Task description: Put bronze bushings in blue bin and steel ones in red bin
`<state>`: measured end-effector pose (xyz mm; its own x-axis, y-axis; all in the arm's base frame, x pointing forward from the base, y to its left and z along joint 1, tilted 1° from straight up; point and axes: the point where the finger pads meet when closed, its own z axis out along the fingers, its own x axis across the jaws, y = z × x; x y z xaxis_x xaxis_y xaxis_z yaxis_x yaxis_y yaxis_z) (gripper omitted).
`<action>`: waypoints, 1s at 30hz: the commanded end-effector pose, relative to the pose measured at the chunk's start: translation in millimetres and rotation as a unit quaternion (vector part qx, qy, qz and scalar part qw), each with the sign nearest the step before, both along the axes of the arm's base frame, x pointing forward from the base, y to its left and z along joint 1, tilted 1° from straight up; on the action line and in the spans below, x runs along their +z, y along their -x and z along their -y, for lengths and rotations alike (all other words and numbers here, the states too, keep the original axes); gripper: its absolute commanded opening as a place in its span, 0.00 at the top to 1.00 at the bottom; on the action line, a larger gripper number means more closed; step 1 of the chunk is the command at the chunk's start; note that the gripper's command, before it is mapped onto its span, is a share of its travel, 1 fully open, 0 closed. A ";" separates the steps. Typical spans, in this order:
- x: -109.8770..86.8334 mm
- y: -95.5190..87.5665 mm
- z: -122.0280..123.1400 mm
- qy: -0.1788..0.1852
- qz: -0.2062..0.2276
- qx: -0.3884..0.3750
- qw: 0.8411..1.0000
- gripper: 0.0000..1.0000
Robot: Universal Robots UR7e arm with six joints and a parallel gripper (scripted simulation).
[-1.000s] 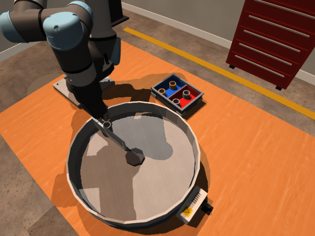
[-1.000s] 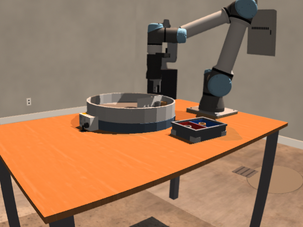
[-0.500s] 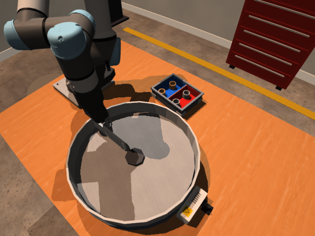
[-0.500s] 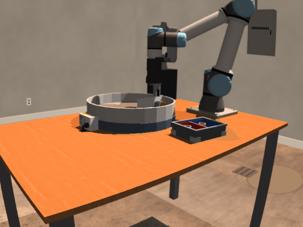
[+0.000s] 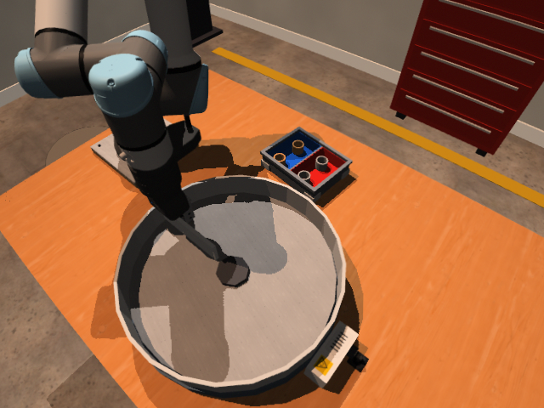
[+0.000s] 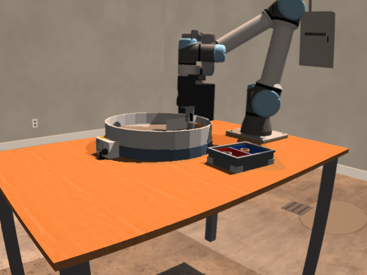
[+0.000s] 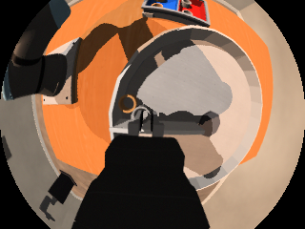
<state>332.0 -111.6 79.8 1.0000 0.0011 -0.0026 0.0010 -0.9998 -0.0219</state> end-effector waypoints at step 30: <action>-21.0 -0.4 -0.1 0.000 0.001 0.000 1.000 0.60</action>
<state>332.0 -111.3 60.6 1.0000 0.0011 -0.0025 0.0010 -0.9998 -0.0218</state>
